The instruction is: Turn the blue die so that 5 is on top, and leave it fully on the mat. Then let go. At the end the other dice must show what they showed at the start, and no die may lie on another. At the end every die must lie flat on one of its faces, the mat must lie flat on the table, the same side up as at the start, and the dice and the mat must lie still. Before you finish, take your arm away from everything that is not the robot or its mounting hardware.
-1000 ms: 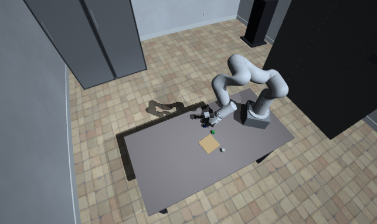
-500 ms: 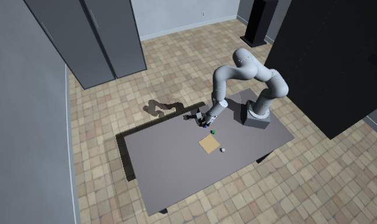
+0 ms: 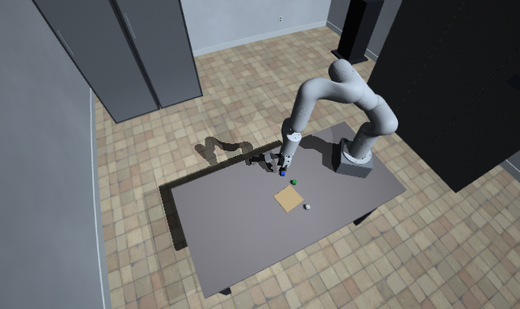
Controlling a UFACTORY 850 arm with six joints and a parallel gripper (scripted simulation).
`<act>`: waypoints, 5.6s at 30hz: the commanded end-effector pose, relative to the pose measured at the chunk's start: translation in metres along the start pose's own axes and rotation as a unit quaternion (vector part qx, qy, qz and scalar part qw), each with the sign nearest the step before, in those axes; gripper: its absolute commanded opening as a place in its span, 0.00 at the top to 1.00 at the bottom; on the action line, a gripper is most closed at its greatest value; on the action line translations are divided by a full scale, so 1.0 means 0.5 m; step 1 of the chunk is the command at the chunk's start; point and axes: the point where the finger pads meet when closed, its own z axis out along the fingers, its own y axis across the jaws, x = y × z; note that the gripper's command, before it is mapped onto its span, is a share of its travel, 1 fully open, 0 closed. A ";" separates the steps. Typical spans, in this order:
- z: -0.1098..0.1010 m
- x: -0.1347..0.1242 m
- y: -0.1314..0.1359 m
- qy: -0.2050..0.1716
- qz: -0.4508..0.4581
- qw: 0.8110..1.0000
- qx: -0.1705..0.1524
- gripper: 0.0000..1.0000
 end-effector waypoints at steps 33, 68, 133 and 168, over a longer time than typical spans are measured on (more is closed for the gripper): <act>-0.045 -0.004 -0.011 -0.074 0.183 0.980 0.000 0.00; -0.002 -0.037 -0.009 -0.067 0.590 0.804 -0.032 0.00; 0.023 -0.046 -0.008 -0.063 0.660 0.748 -0.040 0.58; 0.104 -0.056 -0.012 -0.063 0.660 0.748 -0.040 0.58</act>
